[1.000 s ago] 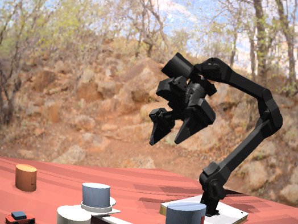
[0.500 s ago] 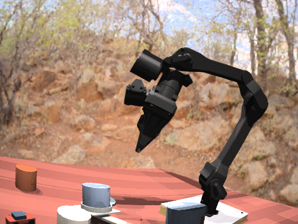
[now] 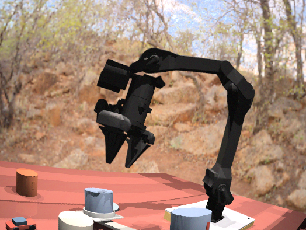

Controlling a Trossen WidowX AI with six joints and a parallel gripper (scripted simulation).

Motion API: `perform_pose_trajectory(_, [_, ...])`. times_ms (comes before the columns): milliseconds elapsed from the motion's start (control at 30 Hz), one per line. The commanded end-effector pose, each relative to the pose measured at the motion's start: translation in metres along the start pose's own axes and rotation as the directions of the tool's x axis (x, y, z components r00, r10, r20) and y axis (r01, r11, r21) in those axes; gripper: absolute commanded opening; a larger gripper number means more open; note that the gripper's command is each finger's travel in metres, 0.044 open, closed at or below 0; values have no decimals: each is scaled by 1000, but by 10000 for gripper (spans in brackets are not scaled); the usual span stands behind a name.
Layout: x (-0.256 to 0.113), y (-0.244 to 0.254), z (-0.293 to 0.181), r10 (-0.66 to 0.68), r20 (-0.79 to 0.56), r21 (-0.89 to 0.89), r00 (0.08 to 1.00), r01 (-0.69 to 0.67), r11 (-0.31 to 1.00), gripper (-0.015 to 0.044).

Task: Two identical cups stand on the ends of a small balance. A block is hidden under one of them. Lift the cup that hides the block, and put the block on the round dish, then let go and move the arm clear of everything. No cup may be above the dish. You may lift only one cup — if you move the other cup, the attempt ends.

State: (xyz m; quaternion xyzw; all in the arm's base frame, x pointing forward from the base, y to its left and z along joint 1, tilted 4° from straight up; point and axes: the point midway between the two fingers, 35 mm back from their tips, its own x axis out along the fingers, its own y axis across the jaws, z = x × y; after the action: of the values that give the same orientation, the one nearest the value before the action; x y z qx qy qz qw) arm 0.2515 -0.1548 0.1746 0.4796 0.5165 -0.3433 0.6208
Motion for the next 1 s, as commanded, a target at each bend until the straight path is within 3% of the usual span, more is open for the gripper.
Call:
perform_pose_trajectory(0, [15,5,13,-63,-14,117,998,64,991,440])
perform_pose_trajectory(267, [45,11,31,-172,-38,314,984,176,933,440])
perform_pose_trajectory(967, [69,7,31,-175,-39,318,984,178,931,440])
